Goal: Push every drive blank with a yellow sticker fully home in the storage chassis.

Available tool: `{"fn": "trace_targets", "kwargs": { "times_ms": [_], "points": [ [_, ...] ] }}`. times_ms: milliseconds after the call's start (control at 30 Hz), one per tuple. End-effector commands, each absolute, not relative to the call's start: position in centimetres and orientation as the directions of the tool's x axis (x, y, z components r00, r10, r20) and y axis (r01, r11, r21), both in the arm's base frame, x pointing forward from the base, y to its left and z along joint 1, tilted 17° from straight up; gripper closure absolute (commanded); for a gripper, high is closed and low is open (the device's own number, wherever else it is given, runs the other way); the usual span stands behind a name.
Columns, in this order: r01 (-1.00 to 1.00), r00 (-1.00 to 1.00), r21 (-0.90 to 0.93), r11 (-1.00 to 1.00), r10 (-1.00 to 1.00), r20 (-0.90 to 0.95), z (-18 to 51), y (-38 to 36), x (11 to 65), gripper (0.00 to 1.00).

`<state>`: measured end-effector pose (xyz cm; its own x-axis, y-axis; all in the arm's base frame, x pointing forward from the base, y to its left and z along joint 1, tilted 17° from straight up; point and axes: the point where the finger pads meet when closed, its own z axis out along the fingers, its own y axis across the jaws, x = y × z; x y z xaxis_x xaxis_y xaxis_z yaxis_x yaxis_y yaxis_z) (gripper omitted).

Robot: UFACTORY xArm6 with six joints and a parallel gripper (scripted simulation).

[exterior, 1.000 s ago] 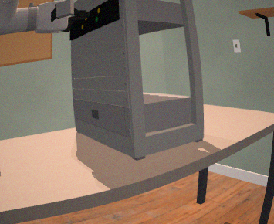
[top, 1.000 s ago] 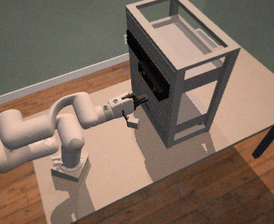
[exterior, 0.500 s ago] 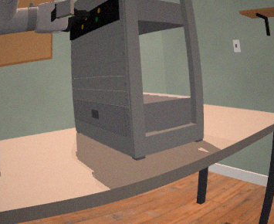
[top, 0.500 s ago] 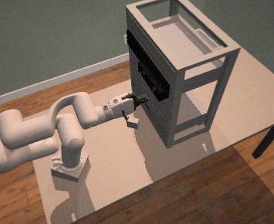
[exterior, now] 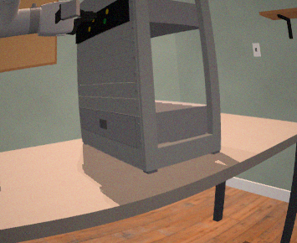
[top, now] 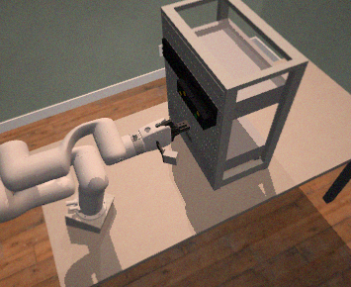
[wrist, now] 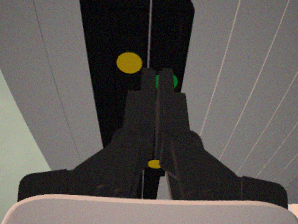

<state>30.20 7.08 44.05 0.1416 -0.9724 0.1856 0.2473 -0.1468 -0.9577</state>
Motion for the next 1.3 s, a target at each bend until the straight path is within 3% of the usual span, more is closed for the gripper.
{"fn": "trace_targets", "kwargs": {
  "times_ms": [0,1267],
  "points": [
    [0.250,0.141,-0.957,-0.146,-0.973,0.185,44.2,7.2,30.1,1.00],
    [0.250,0.141,-0.957,-0.146,-0.973,0.185,41.6,15.7,28.0,1.00]
  ]
}}
